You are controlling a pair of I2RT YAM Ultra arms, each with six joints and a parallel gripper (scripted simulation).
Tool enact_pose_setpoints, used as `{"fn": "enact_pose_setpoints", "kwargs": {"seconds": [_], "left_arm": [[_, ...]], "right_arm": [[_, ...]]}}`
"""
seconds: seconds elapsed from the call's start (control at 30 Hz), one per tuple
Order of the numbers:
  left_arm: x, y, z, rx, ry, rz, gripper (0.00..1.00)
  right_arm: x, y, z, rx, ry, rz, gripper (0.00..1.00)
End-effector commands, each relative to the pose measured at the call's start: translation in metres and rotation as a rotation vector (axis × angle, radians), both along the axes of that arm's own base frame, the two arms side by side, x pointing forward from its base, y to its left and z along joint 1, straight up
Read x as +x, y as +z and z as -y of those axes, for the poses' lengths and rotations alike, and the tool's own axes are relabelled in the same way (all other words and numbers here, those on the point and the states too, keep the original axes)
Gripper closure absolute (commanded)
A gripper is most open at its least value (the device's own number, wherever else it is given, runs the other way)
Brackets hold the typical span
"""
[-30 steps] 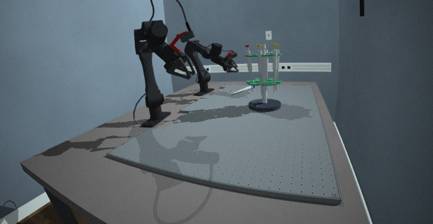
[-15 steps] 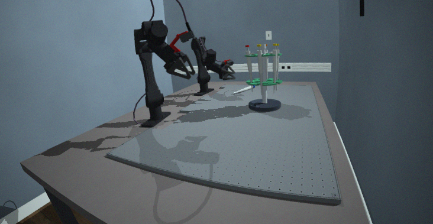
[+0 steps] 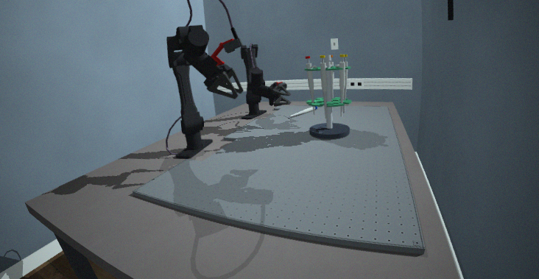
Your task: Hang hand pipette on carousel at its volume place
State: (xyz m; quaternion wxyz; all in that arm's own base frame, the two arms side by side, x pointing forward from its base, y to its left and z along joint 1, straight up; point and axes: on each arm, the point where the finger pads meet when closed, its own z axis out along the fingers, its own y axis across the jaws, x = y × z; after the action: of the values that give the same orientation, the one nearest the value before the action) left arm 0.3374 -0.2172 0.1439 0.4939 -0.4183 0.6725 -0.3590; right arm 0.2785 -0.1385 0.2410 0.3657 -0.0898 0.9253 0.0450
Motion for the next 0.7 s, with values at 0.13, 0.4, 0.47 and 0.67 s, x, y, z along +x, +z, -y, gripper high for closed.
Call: {"fn": "enact_pose_setpoints", "kwargs": {"seconds": [0.13,0.4,0.47,0.67], "left_arm": [[0.018,0.027,0.013,-0.141,0.112,0.141,0.51],[0.018,0.019,0.047,-0.285,0.135,0.200,0.51],[0.020,0.015,0.061,-0.350,0.154,0.230,0.51],[0.024,0.008,0.088,-0.406,0.172,0.264,0.51]], "right_arm": [[0.005,0.012,0.004,-0.018,0.005,0.042,0.00],[0.005,0.012,0.004,-0.018,0.005,0.042,0.00],[0.005,0.012,0.004,-0.018,0.005,0.042,0.00],[0.005,0.012,0.004,-0.018,0.005,0.042,0.00]]}}
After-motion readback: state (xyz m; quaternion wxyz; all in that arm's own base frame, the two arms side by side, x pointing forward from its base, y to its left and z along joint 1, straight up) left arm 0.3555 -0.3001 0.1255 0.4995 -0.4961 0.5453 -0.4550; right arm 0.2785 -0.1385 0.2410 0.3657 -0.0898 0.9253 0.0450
